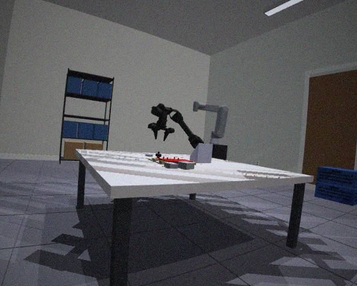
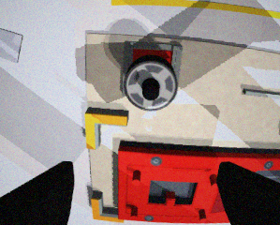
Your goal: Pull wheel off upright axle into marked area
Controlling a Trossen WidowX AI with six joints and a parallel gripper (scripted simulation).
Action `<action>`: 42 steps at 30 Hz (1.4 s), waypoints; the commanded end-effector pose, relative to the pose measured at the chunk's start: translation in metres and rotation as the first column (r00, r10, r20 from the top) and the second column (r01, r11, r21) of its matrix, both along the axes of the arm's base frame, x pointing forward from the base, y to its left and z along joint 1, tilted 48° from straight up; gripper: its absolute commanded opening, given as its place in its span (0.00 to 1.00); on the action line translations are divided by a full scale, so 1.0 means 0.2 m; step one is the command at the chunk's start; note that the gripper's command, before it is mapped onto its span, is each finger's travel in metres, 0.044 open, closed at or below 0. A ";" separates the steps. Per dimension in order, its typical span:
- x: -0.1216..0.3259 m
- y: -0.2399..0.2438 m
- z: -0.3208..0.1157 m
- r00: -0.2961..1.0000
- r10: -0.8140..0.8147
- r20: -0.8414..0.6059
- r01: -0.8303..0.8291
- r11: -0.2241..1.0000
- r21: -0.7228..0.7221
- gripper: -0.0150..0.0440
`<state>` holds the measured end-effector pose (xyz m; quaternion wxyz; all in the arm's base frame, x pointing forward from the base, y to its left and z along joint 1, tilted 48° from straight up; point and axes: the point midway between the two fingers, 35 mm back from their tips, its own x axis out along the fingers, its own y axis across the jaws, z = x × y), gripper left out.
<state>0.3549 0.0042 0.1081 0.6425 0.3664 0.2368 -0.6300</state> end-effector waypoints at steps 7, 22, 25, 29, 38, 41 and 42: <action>0.06 -0.12 -0.11 0.990 -0.080 -0.116 0.063 0.988 -0.144 0.76; 0.02 -0.30 -0.28 0.990 -0.080 -0.115 0.063 0.988 -0.143 0.76; 0.01 -0.36 -0.34 0.990 -0.080 -0.115 0.063 0.987 -0.146 0.76; 0.00 -0.39 -0.36 0.990 -0.081 -0.115 0.063 0.987 -0.147 0.76; 0.00 -0.38 -0.35 0.989 -0.089 -0.116 0.072 0.987 -0.142 0.56; 0.00 -0.38 -0.35 0.989 -0.089 -0.116 0.072 0.987 -0.142 0.53; 0.00 -0.38 -0.35 0.989 -0.089 -0.116 0.072 0.987 -0.142 0.48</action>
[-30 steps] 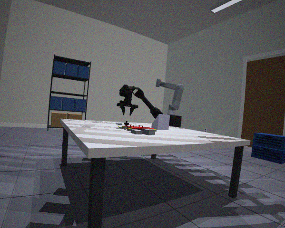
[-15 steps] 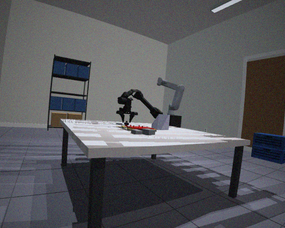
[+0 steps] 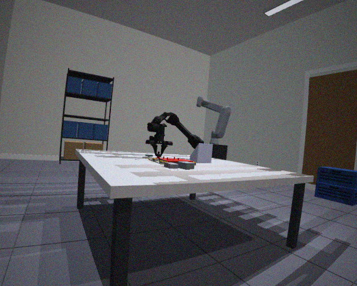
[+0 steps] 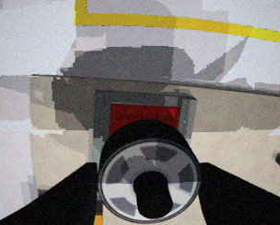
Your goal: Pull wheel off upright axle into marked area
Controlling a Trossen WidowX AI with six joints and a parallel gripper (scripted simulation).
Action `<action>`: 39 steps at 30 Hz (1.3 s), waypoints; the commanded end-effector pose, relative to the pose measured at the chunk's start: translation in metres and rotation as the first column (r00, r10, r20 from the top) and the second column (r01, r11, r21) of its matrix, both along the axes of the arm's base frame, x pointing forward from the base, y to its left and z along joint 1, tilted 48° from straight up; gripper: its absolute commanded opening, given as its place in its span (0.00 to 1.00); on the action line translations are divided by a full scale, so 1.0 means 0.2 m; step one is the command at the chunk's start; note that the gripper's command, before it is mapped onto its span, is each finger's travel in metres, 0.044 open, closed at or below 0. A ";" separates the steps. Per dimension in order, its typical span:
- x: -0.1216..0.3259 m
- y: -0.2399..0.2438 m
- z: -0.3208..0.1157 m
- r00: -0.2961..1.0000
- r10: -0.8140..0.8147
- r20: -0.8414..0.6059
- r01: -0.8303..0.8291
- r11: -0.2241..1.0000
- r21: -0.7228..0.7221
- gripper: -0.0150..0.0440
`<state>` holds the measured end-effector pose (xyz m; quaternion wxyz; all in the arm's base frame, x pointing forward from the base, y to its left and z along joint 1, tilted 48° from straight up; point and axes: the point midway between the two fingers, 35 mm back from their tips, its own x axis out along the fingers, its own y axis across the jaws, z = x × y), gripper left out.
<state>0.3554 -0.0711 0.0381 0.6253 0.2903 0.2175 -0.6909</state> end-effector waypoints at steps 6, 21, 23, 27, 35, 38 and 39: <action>0.00 0.01 0.00 1.000 -0.003 0.002 0.003 1.000 0.000 0.25; 0.00 0.02 0.02 1.000 -0.002 0.002 0.002 1.000 0.000 0.25; 0.00 0.03 0.02 1.000 -0.001 0.002 0.001 1.000 0.000 0.25; 0.00 0.03 0.03 1.000 -0.001 0.002 0.001 1.000 0.000 0.25; 0.00 0.04 0.04 1.000 0.000 0.002 0.000 1.000 0.000 0.25; 0.00 0.04 0.04 1.000 0.000 0.002 0.000 1.000 0.000 0.25; 0.00 0.05 0.04 1.000 0.000 0.002 0.000 1.000 0.000 0.25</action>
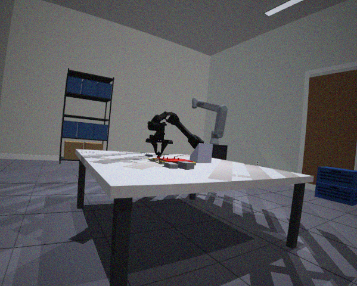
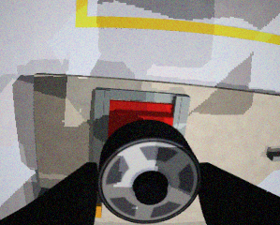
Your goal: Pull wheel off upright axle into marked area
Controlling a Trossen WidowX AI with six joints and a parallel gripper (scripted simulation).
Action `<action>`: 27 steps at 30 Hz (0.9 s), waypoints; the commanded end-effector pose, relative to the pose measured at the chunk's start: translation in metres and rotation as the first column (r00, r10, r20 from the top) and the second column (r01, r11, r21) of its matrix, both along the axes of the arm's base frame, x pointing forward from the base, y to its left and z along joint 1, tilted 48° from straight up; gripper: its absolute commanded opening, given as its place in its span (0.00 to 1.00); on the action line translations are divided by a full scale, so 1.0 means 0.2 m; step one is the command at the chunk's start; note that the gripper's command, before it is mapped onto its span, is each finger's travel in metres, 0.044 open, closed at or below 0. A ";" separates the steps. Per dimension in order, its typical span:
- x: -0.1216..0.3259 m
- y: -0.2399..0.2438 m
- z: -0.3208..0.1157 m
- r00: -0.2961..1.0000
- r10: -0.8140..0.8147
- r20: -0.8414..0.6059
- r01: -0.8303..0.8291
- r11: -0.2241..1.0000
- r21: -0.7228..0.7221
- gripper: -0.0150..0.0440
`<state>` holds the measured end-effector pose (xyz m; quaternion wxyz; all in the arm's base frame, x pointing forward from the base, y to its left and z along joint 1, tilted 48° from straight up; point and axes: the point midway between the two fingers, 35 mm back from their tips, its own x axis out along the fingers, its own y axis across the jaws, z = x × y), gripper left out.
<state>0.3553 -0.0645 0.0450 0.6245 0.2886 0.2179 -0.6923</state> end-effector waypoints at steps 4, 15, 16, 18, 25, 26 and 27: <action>0.01 0.02 0.01 1.000 0.002 0.006 -0.002 1.000 0.001 0.25; 0.01 0.03 0.02 1.000 0.003 0.006 -0.003 1.000 0.001 0.25; 0.01 0.03 0.02 1.000 0.003 0.006 -0.003 1.000 0.001 0.25; 0.01 0.04 0.03 1.000 0.003 0.006 -0.003 1.000 0.001 0.25; 0.01 0.04 0.03 1.000 0.004 0.006 -0.004 1.000 0.001 0.25; 0.01 0.05 0.03 1.000 0.004 0.006 -0.004 1.000 0.001 0.25; 0.01 0.05 0.04 1.000 0.004 0.006 -0.004 1.000 0.001 0.25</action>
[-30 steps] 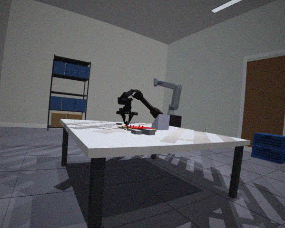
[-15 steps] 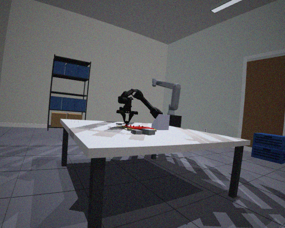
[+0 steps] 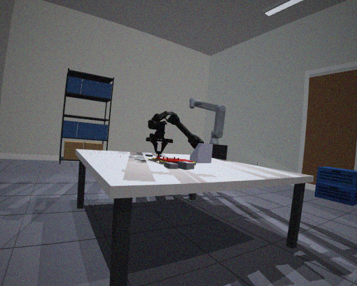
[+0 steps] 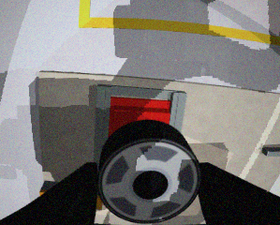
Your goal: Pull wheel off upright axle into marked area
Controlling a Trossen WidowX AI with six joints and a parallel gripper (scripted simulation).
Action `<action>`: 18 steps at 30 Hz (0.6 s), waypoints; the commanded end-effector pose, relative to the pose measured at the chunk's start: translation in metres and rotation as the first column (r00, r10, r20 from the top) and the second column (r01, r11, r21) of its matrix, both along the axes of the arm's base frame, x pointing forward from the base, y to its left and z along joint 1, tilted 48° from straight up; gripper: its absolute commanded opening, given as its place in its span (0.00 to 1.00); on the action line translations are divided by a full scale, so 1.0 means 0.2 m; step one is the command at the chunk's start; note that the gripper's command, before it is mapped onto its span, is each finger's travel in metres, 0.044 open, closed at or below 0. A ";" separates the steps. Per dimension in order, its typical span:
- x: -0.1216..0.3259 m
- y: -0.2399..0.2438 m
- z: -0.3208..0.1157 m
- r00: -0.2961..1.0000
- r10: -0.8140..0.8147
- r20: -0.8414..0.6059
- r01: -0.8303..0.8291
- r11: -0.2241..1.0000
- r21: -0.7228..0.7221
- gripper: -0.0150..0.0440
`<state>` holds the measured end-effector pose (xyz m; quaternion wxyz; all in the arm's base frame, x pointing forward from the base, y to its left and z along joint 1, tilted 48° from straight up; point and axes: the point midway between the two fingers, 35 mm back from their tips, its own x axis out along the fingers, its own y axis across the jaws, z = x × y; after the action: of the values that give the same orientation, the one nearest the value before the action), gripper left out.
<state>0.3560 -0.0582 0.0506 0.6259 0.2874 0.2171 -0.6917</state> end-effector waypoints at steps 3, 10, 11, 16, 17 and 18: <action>0.00 0.02 0.01 1.000 0.001 0.006 -0.002 1.000 0.004 0.25; 0.01 0.03 0.02 1.000 0.002 0.006 -0.002 1.000 0.004 0.25; 0.01 0.03 0.02 1.000 0.002 0.006 -0.002 1.000 0.004 0.25; 0.01 0.03 0.02 1.000 0.003 0.006 -0.003 1.000 0.004 0.25; 0.01 0.04 0.03 1.000 0.003 0.006 -0.003 1.000 0.004 0.25; 0.01 0.04 0.03 1.000 0.003 0.006 -0.003 1.000 0.004 0.25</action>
<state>0.3561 -0.0534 0.0546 0.6268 0.2868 0.2175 -0.6911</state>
